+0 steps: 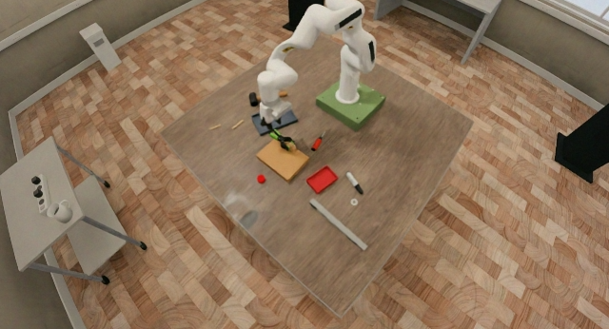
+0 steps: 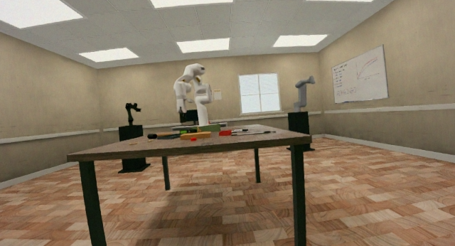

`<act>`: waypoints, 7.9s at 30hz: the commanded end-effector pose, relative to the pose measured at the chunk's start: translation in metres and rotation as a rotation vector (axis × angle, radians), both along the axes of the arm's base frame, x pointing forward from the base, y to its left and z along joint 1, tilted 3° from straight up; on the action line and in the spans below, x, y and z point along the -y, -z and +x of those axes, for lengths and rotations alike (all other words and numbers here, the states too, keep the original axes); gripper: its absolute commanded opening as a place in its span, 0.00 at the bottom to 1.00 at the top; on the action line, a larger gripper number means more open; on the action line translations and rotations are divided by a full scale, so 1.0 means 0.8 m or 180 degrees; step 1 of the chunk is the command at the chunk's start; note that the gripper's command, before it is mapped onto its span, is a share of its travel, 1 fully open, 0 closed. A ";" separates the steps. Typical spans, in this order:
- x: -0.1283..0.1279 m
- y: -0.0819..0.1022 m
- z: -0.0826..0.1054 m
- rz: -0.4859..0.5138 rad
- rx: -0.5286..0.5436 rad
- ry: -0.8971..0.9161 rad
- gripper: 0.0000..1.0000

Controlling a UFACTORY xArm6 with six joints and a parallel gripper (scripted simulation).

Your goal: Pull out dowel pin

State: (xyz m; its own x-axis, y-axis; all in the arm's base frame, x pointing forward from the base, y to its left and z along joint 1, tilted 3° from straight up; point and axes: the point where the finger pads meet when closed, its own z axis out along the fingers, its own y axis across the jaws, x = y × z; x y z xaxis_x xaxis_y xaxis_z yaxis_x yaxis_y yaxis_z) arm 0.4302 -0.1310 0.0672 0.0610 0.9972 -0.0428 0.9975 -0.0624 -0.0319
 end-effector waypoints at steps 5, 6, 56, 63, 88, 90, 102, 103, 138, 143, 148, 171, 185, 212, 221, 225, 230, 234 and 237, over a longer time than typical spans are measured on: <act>-0.003 -0.003 0.003 -0.0010 0.0026 0.0127 0.50; -0.004 -0.003 0.004 -0.0011 0.0027 0.0165 0.50; -0.116 -0.012 0.014 -0.0133 0.0194 0.4299 0.50; -0.127 -0.013 0.014 -0.0145 0.0209 0.4690 0.50; -0.133 -0.013 0.014 -0.0151 0.0216 0.4896 0.28; -0.133 -0.013 0.014 -0.0151 0.0216 0.4896 0.28; -0.133 -0.011 0.014 -0.0152 0.0217 0.4897 0.28; -0.133 -0.010 0.014 -0.0153 0.0217 0.4897 0.28; -0.132 0.028 0.013 -0.0154 0.0217 0.4898 0.28; -0.132 0.031 0.013 -0.0154 0.0217 0.4898 0.28; -0.132 0.033 0.013 -0.0154 0.0217 0.4898 0.28; -0.132 0.035 0.013 -0.0154 0.0217 0.4898 0.28; -0.132 0.043 0.013 -0.0154 0.0217 0.4898 0.28; -0.131 0.068 0.012 -0.0154 0.0217 0.4898 0.28; -0.131 0.073 0.012 -0.0154 0.0217 0.4898 0.28; -0.131 0.073 0.012 -0.0154 0.0217 0.4898 0.28; -0.131 0.073 0.012 -0.0154 0.0217 0.4898 0.28; -0.131 0.073 0.012 -0.0154 0.0217 0.4898 0.28; -0.131 0.073 0.012 -0.0154 0.0217 0.4898 0.28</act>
